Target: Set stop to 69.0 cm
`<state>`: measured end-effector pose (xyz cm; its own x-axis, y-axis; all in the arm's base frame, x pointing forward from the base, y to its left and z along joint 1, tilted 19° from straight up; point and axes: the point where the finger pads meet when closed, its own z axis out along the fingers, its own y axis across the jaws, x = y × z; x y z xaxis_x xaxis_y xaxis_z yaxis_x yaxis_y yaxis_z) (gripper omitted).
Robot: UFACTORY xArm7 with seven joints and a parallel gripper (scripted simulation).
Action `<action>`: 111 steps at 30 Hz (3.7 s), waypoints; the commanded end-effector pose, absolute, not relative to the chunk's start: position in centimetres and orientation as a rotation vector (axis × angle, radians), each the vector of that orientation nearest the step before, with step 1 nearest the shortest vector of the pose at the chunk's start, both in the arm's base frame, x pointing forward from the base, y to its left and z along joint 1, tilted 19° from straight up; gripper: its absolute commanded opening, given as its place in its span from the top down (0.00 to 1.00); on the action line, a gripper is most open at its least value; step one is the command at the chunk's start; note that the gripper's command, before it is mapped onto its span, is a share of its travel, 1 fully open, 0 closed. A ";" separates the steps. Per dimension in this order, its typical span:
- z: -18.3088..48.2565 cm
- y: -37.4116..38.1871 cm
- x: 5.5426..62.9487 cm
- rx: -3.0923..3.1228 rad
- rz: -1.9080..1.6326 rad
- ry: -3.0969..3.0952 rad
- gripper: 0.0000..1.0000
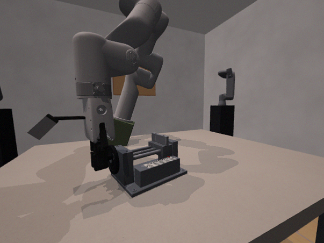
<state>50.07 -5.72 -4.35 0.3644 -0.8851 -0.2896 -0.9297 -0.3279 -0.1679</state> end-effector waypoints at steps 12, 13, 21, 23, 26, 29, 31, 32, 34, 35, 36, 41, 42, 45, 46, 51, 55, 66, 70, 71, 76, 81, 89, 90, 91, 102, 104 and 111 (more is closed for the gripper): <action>-4.2 -5.9 50.2 -2.326 0.204 1.605 0.94; -4.2 -5.9 50.2 -2.326 0.204 1.605 0.94; -4.2 -5.9 50.2 -2.326 0.204 1.605 0.94; -4.2 -5.9 50.2 -2.326 0.204 1.605 0.94; -4.2 -5.9 50.2 -2.326 0.204 1.605 0.94; -4.2 -5.9 50.2 -2.326 0.204 1.605 0.94; -4.2 -5.9 50.2 -2.326 0.204 1.605 0.94; -4.2 -5.9 50.2 -2.326 0.204 1.605 0.94; -4.2 -5.9 50.2 -2.326 0.204 1.605 0.94; -4.2 -5.9 50.2 -2.326 0.204 1.605 0.94; -4.2 -5.9 50.2 -2.326 0.204 1.605 0.94; -4.3 -5.9 50.2 -2.326 0.204 1.605 0.94; -4.3 -5.9 50.2 -2.326 0.204 1.605 0.94; -4.3 -5.9 50.2 -2.326 0.204 1.605 0.94; -4.3 -5.8 50.2 -2.326 0.204 1.605 0.94; -4.3 -5.8 50.2 -2.326 0.204 1.605 0.94; -4.4 -5.8 50.3 -2.326 0.204 1.605 0.94; -4.5 -5.7 50.4 -2.326 0.204 1.605 0.94; -4.7 -5.6 50.4 -2.326 0.204 1.605 0.94; -4.7 -5.6 50.4 -2.326 0.204 1.605 0.94; -4.9 -5.5 50.5 -2.326 0.204 1.605 0.94; -5.0 -5.5 50.6 -2.326 0.204 1.605 0.94; -5.5 -5.3 50.7 -2.326 0.204 1.605 0.94; -5.6 -5.2 50.7 -2.326 0.204 1.605 0.94; -5.6 -5.2 50.7 -2.326 0.204 1.605 0.94; -6.5 -5.0 50.6 -2.326 0.204 1.605 0.94; -6.7 -4.9 50.5 -2.326 0.204 1.605 0.94; -7.4 -4.8 50.2 -2.326 0.204 1.605 0.94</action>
<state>50.35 -4.69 -7.16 0.3652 -0.8851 -0.2884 -0.9293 -0.3282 -0.1695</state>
